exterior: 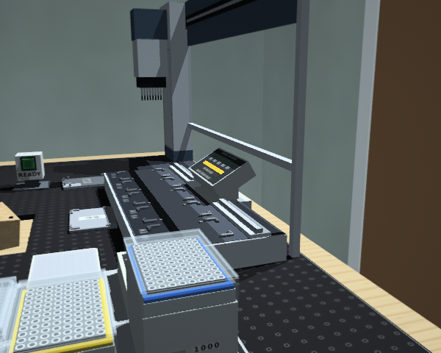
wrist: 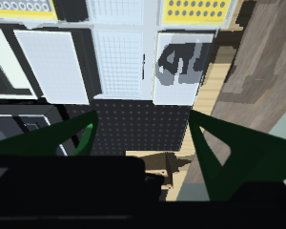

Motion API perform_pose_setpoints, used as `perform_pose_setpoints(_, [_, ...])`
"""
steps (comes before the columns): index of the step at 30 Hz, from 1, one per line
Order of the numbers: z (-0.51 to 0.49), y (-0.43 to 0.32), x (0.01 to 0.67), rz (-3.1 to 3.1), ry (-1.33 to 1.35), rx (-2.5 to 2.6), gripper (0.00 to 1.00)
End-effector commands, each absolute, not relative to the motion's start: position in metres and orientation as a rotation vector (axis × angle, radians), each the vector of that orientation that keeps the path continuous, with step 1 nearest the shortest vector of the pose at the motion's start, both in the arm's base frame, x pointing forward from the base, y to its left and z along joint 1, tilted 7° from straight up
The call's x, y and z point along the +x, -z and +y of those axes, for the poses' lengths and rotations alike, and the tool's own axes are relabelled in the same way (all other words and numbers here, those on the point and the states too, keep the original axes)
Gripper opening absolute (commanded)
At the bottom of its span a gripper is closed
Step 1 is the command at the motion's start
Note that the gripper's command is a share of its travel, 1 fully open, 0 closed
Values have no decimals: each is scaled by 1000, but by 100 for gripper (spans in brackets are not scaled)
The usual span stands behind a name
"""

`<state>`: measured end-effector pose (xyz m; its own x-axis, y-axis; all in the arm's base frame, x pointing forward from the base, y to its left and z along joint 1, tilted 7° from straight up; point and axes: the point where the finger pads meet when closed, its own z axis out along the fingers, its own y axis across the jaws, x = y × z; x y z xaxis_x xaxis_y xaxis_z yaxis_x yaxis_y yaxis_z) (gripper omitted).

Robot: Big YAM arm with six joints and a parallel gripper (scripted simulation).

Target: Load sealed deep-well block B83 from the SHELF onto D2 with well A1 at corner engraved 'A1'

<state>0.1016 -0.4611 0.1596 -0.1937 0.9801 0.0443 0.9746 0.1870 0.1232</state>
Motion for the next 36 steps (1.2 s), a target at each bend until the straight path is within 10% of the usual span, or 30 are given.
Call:
perform_pose_setpoints(1, [-478, -201, 117, 2312, -100, 1956, 100])
perform_pose_setpoints(36, [-449, -204, 273, 2323, -156, 1970, 100])
